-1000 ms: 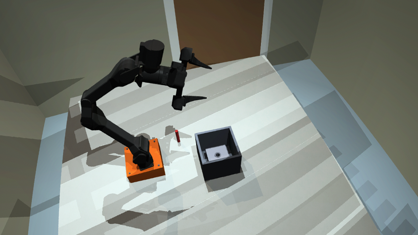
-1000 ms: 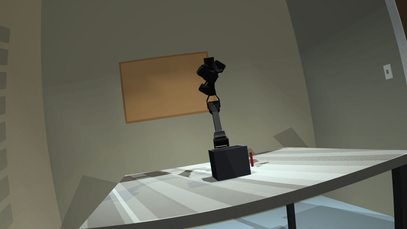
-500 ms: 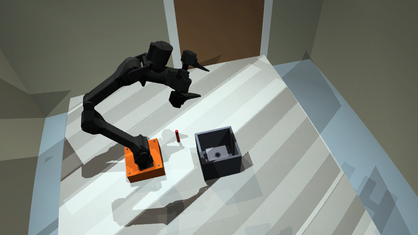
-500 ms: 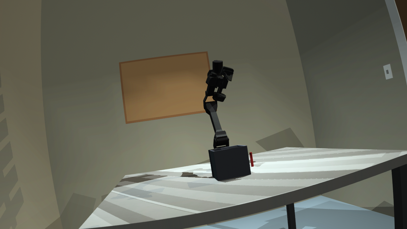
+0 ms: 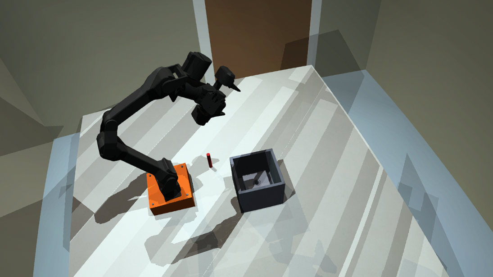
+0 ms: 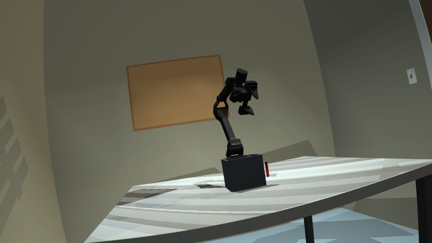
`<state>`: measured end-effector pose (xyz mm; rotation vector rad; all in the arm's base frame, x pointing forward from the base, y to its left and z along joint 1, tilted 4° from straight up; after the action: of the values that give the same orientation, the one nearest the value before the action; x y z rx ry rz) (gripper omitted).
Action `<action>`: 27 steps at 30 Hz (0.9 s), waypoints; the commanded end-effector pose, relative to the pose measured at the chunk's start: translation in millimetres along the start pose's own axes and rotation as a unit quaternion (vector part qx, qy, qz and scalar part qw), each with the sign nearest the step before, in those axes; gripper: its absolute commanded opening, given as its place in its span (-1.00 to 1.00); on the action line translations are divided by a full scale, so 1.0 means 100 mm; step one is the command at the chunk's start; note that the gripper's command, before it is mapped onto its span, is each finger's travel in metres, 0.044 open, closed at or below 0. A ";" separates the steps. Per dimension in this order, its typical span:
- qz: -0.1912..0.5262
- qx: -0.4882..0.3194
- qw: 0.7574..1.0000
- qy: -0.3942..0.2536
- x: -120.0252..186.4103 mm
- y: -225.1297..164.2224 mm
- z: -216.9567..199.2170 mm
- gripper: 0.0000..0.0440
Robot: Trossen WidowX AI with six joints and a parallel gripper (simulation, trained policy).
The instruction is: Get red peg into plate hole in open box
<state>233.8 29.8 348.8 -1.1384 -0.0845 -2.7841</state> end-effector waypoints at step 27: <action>0.063 -0.087 0.954 -0.282 -0.57 -0.76 -0.87 1.00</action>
<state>208.1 96.8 257.0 -1.8008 0.1840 -2.3593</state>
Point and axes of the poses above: the point midway between the two fingers, 35 mm back from their tips, its own x axis back along the fingers, its own z axis across the jaws, y = z × x, the point moved 6 cm from there along x, back along the fingers, and after that the axes turned 1 degree about x, right-handed, at the moved point
